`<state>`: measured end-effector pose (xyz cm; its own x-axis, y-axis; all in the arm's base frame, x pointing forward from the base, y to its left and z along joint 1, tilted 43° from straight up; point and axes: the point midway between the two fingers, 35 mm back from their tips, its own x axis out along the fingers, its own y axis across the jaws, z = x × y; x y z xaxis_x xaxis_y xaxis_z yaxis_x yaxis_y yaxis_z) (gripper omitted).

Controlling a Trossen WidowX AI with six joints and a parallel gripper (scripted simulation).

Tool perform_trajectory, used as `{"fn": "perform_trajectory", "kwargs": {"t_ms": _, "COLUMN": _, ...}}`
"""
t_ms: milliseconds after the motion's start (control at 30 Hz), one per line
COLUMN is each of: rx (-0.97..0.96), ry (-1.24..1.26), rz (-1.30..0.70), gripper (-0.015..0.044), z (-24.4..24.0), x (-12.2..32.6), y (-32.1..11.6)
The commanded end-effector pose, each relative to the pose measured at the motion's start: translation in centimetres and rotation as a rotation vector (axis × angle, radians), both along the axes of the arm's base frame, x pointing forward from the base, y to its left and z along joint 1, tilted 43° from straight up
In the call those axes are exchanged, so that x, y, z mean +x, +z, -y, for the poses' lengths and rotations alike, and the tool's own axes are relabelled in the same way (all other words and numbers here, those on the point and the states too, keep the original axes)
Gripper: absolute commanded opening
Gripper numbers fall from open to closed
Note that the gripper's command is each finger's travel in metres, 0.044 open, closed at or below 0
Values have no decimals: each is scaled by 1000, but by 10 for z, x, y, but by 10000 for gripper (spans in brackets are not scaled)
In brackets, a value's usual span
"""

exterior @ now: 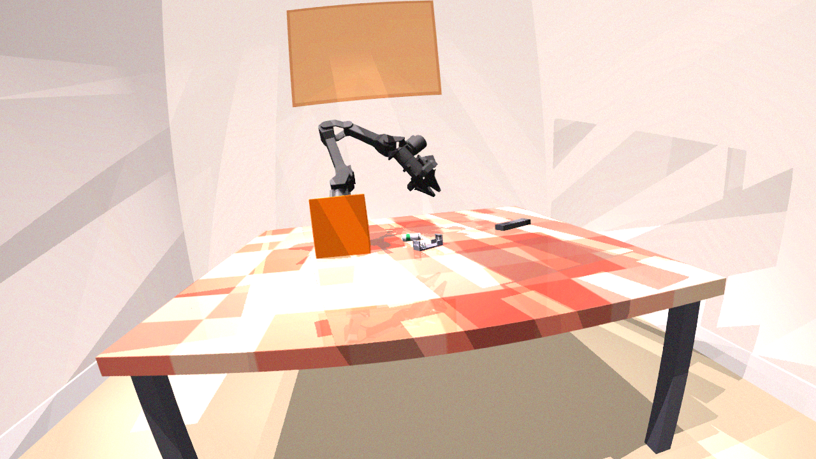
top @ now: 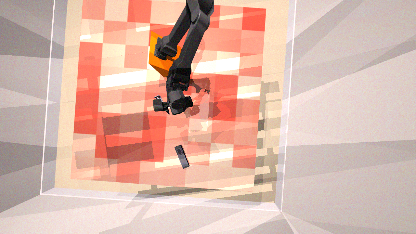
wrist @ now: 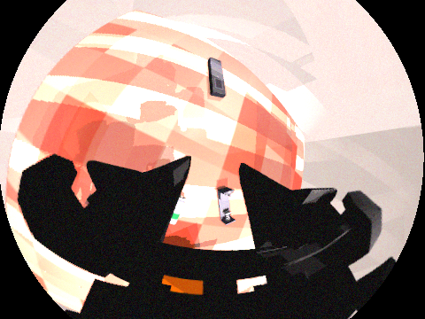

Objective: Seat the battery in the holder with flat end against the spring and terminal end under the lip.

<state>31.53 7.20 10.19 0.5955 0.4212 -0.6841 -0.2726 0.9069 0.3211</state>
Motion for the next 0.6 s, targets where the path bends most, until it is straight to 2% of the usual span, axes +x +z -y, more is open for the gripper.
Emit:
{"fn": "perform_trajectory", "kwargs": {"t_ms": 0, "rx": 148, "ry": 95, "rz": -386, "gripper": 242, "z": -26, "x": -44, "y": -58}}
{"fn": "perform_trajectory", "kwargs": {"t_ms": 133, "rx": 279, "ry": 129, "rz": -685, "gripper": 242, "z": -43, "x": -84, "y": -85}}
{"fn": "perform_trajectory", "kwargs": {"t_ms": 567, "rx": 288, "ry": 130, "rz": -704, "gripper": 242, "z": -45, "x": -86, "y": -88}}
